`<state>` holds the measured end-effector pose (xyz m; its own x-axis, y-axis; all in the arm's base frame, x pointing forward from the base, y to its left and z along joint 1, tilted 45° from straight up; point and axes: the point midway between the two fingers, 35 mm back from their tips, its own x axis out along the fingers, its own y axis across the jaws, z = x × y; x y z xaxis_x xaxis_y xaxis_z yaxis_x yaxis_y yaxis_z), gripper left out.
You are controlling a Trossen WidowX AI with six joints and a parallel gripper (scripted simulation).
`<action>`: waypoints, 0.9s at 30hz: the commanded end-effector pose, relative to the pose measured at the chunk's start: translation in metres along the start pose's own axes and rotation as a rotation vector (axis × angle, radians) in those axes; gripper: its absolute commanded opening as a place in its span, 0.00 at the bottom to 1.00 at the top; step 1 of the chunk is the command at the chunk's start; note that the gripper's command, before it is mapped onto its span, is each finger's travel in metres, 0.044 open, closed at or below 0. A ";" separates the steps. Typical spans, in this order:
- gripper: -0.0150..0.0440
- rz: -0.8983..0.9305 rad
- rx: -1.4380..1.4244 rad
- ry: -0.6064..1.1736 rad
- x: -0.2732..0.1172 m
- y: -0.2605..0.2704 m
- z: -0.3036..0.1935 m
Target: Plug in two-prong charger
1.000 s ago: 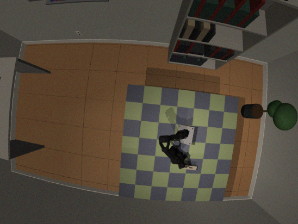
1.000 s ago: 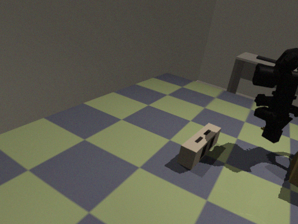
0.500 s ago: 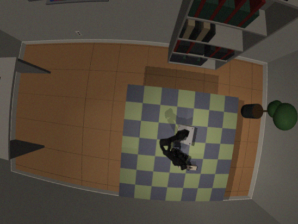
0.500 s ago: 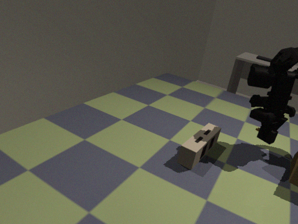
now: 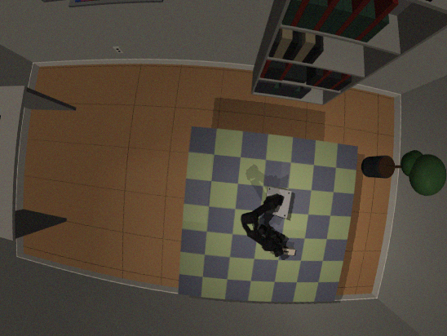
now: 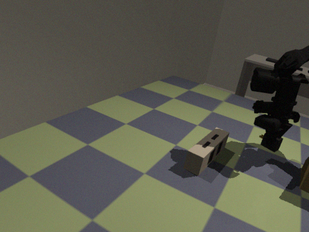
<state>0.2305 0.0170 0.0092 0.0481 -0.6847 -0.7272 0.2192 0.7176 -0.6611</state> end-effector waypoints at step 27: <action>0.25 -0.003 -0.149 0.002 0.016 0.054 0.004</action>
<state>0.2448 0.0399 -0.0298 0.0493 -0.6884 -0.7236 0.0939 0.7245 -0.6829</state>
